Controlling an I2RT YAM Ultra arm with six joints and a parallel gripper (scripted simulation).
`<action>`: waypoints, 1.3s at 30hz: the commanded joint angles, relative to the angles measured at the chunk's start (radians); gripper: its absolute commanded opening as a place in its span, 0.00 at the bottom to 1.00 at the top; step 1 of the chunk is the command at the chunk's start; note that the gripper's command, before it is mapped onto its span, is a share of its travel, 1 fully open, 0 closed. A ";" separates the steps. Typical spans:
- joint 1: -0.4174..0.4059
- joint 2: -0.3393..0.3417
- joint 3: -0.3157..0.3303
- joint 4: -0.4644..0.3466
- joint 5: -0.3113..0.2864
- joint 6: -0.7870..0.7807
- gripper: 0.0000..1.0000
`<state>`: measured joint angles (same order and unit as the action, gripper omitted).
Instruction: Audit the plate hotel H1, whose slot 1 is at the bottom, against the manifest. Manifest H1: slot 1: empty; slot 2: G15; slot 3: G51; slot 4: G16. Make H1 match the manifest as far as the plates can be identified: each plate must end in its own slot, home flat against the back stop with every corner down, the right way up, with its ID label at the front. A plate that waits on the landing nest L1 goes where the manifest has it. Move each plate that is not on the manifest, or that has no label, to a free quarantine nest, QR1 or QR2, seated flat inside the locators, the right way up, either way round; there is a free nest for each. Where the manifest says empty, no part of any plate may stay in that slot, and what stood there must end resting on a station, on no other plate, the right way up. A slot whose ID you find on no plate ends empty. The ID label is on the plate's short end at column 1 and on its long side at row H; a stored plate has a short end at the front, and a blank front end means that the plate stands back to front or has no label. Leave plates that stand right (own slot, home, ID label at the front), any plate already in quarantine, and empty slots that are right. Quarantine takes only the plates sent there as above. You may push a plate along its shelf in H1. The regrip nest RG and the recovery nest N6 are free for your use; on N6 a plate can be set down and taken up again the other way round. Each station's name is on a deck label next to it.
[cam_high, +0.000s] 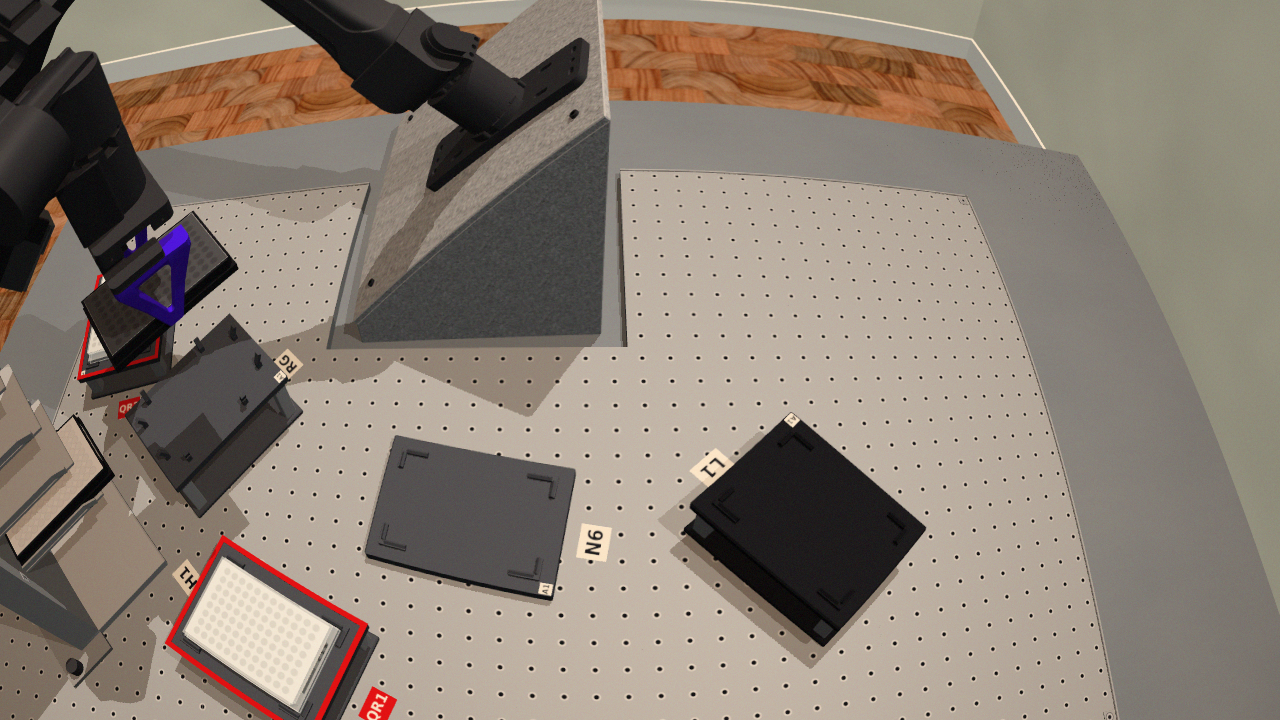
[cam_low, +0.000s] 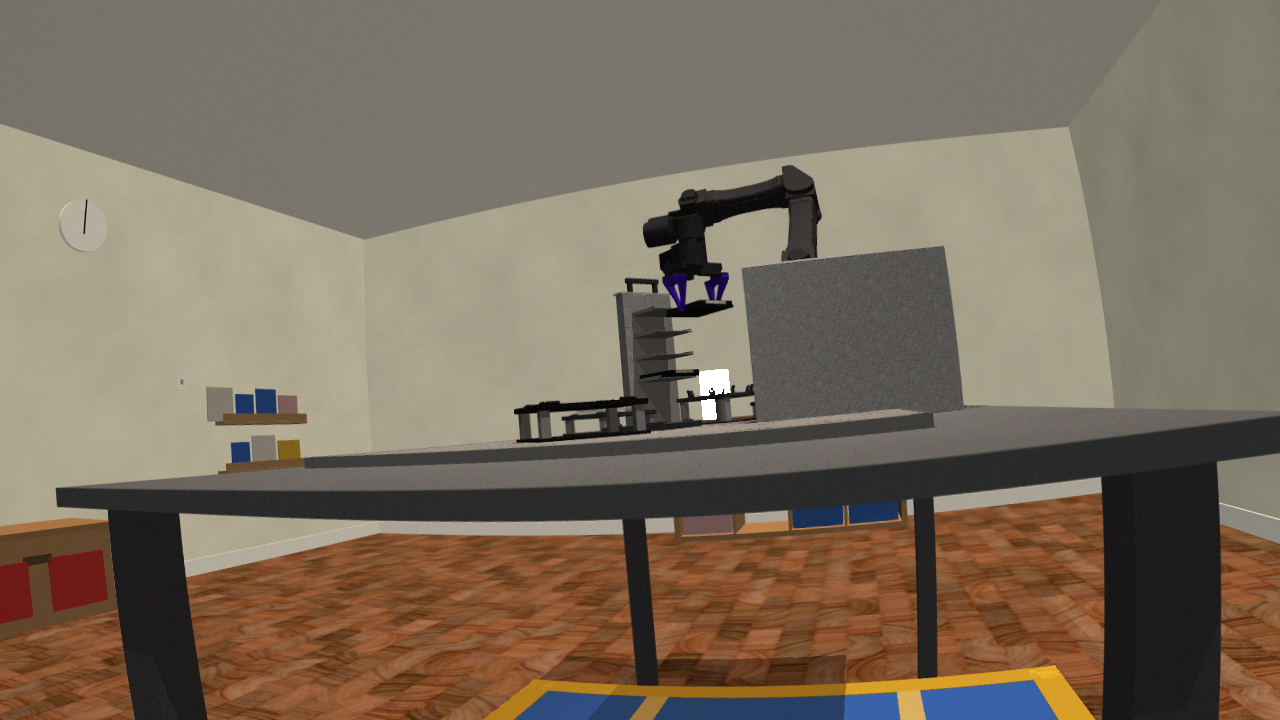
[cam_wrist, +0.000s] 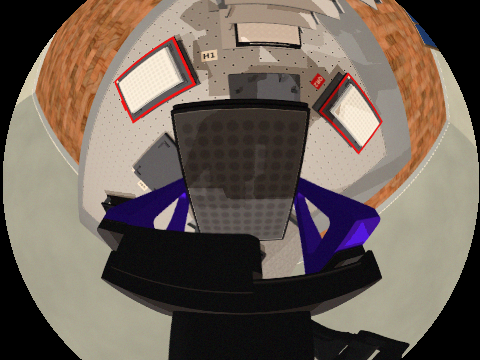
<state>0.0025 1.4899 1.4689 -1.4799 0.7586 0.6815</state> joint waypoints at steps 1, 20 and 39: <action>0.005 -0.010 0.004 0.000 0.000 -0.070 0.86; -0.147 -0.096 0.007 0.049 -0.022 -0.274 0.86; -0.273 -0.109 -0.142 0.293 -0.056 -0.435 0.86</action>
<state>-0.2676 1.3865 1.3350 -1.2320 0.7074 0.2787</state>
